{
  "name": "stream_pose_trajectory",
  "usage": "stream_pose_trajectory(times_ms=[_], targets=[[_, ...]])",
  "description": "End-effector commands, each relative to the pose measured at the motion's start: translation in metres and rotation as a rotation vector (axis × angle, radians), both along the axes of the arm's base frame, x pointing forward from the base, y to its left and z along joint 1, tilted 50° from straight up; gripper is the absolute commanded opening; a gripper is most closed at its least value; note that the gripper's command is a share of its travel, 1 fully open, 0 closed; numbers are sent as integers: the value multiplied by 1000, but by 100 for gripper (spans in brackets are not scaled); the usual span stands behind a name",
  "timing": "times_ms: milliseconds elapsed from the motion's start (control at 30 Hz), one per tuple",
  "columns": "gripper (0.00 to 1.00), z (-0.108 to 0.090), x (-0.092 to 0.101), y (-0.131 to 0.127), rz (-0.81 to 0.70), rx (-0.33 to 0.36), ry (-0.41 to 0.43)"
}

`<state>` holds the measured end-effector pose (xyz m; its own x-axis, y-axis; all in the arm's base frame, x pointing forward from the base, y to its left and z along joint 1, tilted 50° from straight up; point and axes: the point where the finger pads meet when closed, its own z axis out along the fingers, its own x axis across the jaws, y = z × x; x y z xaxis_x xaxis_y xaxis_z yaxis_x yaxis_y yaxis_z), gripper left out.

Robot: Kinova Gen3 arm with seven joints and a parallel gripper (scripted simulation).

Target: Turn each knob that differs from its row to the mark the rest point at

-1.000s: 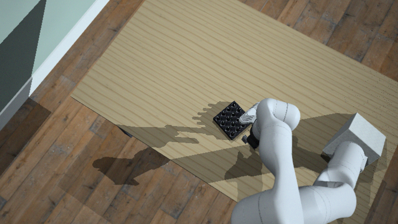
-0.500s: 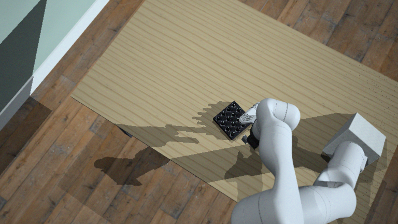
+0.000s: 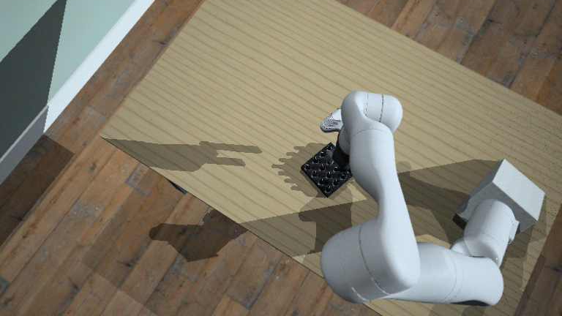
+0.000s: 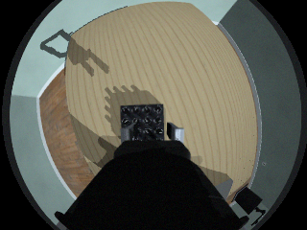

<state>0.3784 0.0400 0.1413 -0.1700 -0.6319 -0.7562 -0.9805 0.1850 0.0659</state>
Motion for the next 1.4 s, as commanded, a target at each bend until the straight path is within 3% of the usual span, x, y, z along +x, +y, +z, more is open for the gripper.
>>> stream_pose_trajectory(times_ms=[0,200,233,1367], targets=[[100,-13,26,-7,8,16,13],[100,-16,33,-12,7,15,16],[46,-16,33,-12,7,15,16],[46,-16,33,-12,7,15,16]])
